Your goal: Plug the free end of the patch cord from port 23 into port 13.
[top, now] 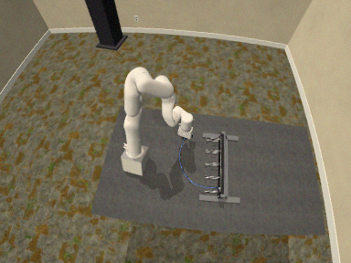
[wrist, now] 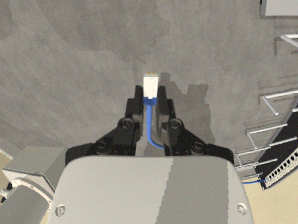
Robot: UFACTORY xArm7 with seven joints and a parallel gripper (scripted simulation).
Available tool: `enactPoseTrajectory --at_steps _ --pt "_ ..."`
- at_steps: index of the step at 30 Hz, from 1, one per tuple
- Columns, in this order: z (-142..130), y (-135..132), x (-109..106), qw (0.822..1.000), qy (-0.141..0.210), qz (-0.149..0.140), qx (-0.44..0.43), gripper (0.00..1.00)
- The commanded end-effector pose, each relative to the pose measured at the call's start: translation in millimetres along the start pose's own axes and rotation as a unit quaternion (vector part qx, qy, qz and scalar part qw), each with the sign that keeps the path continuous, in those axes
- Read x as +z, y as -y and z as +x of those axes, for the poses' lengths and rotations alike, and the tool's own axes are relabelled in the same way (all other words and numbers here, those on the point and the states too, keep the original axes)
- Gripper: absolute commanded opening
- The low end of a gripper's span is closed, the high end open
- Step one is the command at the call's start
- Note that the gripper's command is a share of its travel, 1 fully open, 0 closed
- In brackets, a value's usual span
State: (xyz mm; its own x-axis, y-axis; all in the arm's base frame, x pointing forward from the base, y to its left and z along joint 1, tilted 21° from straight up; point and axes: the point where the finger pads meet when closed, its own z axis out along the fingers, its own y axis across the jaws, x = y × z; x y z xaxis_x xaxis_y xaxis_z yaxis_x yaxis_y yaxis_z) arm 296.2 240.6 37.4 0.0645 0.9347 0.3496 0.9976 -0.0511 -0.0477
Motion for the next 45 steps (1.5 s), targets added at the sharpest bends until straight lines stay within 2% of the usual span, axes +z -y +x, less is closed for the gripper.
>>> enactPoseTrajectory --at_steps 1,25,38,45 --pt "0.5 -1.3 -1.1 1.000 -0.001 -0.002 0.000 0.00" --pt "-1.2 -5.0 -1.9 1.000 -0.001 -0.002 0.010 0.00" --pt "-9.7 -19.6 -4.8 0.999 -0.001 -0.002 0.052 0.00" --pt "-19.0 -35.7 -8.0 0.995 0.000 -0.002 0.099 0.00"
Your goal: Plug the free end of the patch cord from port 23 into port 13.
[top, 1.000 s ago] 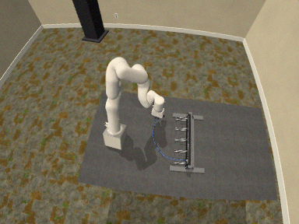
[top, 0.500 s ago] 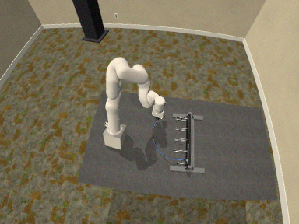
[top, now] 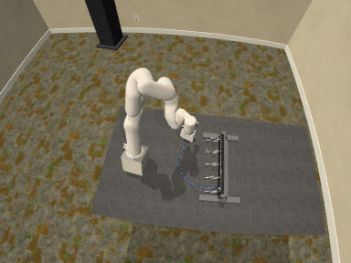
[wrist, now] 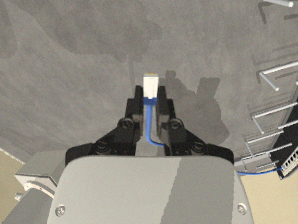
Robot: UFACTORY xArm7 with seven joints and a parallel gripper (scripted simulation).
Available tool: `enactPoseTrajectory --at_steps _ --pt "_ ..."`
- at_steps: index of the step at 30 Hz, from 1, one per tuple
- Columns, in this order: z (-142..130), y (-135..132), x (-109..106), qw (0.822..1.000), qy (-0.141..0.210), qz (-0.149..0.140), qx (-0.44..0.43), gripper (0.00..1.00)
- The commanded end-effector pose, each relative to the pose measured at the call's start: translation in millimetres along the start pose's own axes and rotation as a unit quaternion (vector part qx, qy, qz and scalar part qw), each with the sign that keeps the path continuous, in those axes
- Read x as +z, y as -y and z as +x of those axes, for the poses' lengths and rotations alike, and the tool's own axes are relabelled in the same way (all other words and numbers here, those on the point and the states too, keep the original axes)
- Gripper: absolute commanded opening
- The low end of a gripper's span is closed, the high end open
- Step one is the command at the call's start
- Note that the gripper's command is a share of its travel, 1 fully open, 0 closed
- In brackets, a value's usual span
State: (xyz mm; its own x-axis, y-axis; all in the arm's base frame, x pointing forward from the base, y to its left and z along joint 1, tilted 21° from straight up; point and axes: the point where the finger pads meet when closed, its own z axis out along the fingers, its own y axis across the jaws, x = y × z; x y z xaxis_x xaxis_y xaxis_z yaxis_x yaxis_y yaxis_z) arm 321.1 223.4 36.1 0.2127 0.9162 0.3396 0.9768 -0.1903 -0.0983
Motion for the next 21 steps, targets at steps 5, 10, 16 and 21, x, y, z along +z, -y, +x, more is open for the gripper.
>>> enactPoseTrajectory --at_steps 5,10,16,21 --pt "-9.1 -25.9 -5.5 0.998 0.001 -0.001 0.066 0.00" --pt "-12.8 -36.2 -7.4 0.996 0.001 -0.001 0.094 0.00" --pt "-21.9 -58.8 -11.8 0.988 0.001 -0.001 0.154 0.00" --pt "-30.0 -78.9 -15.6 0.978 0.002 -0.001 0.207 0.00"
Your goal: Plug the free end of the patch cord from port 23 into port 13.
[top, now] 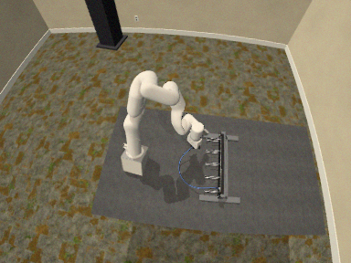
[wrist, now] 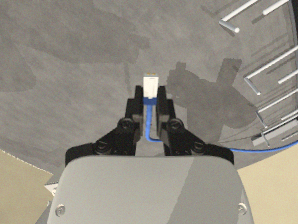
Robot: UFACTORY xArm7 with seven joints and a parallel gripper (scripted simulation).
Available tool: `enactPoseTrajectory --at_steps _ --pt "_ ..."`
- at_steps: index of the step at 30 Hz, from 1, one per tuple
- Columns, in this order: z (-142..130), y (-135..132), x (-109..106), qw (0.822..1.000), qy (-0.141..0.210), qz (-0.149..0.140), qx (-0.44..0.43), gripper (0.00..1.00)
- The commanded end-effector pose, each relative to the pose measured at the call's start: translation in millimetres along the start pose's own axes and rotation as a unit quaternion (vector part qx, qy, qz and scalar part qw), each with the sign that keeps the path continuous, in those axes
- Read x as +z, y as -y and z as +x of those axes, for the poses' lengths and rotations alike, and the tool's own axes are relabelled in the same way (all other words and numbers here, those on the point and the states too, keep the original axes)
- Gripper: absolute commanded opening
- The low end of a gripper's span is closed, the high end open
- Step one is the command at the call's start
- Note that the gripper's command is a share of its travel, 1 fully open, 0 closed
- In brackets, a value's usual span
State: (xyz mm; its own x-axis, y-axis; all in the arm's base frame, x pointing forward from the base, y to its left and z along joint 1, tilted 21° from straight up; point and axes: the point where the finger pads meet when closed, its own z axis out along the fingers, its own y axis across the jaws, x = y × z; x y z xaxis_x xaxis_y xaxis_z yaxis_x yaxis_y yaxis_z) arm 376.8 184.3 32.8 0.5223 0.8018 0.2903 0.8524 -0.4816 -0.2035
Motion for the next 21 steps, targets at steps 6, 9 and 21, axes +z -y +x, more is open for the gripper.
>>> enactPoseTrajectory --at_steps 6,9,21 --pt "0.4 -35.1 -6.5 0.996 0.003 0.000 0.085 0.00" --pt "-0.6 -48.5 -8.9 0.993 0.003 -0.001 0.118 0.00" --pt "-2.4 -98.5 -17.6 0.970 0.004 0.000 0.242 0.00"
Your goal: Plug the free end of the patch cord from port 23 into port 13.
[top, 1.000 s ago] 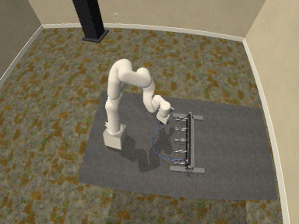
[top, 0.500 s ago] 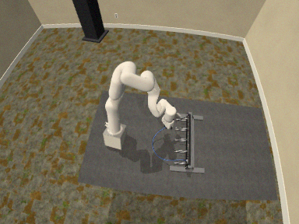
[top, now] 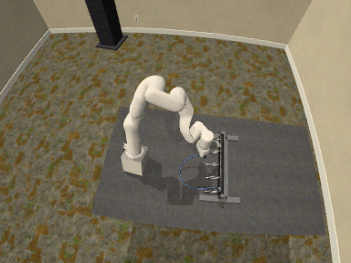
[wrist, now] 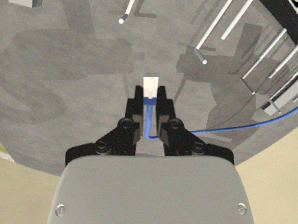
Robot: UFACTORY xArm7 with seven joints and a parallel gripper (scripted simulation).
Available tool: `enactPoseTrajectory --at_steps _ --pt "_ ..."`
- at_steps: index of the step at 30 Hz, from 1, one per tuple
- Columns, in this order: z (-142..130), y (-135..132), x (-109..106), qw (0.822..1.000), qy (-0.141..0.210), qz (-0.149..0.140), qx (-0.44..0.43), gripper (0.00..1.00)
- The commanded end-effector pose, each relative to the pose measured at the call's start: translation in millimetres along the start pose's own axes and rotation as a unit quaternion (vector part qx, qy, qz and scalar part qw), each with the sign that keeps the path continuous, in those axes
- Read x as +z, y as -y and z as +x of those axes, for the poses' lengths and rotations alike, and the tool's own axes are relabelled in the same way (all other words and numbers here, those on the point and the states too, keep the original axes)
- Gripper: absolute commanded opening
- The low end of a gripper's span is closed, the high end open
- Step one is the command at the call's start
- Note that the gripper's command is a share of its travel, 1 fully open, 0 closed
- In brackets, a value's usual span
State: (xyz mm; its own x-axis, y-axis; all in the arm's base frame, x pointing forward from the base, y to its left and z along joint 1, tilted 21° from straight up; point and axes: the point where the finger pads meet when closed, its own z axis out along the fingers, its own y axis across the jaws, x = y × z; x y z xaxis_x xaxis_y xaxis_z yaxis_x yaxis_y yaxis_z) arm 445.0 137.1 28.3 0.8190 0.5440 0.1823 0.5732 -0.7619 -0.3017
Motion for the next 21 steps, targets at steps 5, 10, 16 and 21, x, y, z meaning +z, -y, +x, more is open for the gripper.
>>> enactPoseTrajectory --at_steps 5,10,16,21 --pt "11.2 -25.5 -5.5 0.998 0.003 -0.001 0.066 0.00" --pt "15.8 -41.4 -8.4 0.994 0.003 -0.001 0.108 0.00" --pt "21.3 -56.3 -11.2 0.989 0.004 -0.002 0.148 0.00" --pt "24.2 -61.9 -12.3 0.987 0.004 -0.001 0.163 0.00"
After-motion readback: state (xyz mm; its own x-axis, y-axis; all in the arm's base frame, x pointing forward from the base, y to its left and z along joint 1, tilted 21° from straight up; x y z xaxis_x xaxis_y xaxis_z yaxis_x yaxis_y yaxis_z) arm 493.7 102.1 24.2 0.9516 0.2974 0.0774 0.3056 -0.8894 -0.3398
